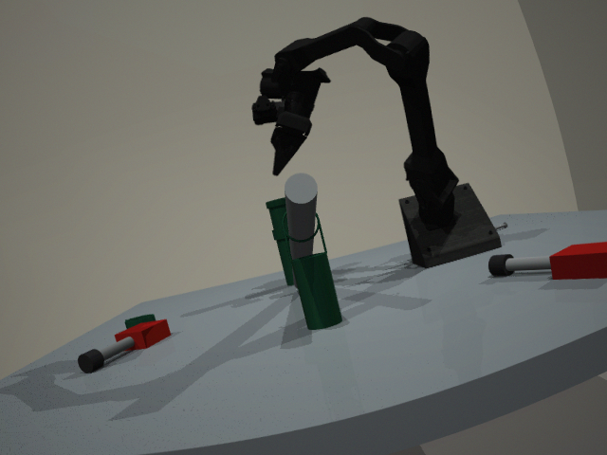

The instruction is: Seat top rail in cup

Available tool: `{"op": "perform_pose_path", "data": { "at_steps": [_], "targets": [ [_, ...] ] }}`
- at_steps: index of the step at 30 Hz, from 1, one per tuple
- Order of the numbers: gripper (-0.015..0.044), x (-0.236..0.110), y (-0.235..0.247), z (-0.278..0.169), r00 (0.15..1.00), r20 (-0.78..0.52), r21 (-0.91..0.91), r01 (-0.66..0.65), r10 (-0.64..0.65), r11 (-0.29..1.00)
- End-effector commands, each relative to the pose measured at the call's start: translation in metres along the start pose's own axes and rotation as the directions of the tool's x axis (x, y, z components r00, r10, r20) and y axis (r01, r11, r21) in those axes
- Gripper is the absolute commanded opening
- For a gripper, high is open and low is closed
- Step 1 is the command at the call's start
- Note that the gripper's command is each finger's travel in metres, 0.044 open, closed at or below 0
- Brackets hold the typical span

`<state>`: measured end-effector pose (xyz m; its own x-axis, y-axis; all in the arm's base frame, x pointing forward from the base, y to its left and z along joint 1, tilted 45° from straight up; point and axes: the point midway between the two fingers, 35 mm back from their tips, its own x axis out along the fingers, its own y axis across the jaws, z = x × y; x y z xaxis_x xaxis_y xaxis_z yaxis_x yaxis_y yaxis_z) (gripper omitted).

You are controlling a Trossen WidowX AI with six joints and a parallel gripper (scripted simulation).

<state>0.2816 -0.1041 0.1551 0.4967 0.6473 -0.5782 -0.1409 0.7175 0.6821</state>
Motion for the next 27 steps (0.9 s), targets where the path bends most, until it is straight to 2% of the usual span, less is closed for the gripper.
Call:
{"op": "perform_pose_path", "data": {
  "at_steps": [1, 4, 8, 15, 17, 27],
  "targets": [
    [0.0440, 0.000, -0.008, -0.004, 1.000, -0.012, -0.048, -0.006, 0.006, 0.999],
    [0.0440, -0.001, -0.025, -0.005, 1.000, -0.018, -0.219, -0.015, 0.012, 0.976],
    [0.0440, -0.003, -0.056, -0.010, 0.999, -0.025, -0.496, -0.034, 0.025, 0.867],
    [0.0440, -0.006, -0.107, -0.026, 0.998, -0.028, -0.865, -0.055, 0.061, 0.499],
    [0.0440, -0.006, -0.120, -0.032, 0.997, -0.026, -0.925, -0.052, 0.073, 0.377],
    [0.0440, -0.006, -0.153, -0.051, 0.994, -0.017, -1.000, -0.019, 0.107, 0.015]
  ]
}}
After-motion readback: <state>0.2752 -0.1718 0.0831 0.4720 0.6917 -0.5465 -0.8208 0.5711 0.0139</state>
